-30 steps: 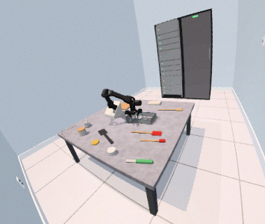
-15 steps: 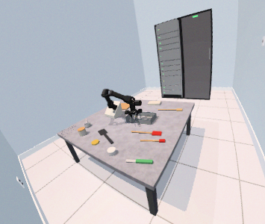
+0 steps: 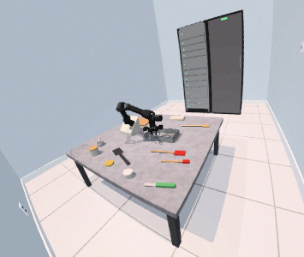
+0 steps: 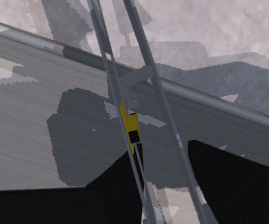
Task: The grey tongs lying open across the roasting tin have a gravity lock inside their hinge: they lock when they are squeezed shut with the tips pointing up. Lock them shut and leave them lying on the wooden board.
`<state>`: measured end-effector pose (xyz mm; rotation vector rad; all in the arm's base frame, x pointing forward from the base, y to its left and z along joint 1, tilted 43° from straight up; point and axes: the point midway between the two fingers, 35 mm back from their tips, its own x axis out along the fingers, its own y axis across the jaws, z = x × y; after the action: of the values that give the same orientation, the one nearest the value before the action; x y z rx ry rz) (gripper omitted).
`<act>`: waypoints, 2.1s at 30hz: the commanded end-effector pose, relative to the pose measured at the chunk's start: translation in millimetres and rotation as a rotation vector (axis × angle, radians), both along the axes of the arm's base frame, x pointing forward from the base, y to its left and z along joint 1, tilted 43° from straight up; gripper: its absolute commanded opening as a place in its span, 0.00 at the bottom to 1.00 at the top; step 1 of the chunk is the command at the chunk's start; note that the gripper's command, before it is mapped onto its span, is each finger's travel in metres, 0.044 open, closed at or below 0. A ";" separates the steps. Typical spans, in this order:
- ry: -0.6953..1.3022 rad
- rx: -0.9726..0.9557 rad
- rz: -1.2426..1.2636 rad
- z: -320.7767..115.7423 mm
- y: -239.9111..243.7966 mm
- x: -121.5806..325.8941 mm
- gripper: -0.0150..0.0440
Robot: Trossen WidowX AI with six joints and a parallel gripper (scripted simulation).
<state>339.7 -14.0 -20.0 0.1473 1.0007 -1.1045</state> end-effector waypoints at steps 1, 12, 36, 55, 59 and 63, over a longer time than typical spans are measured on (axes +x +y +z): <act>-0.004 0.001 -0.001 0.2 0.1 0.7 0.44; -0.004 0.001 -0.001 0.2 0.1 0.7 0.31; 0.002 0.000 0.002 91.9 86.3 -10.1 0.00; 0.111 0.024 0.135 48.9 148.5 -24.7 0.00; 0.159 0.026 0.194 31.3 173.5 -36.3 0.00; 0.209 0.036 0.245 12.4 197.1 -51.3 0.00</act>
<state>298.1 165.7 4.1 -0.0368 1.1602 -0.9270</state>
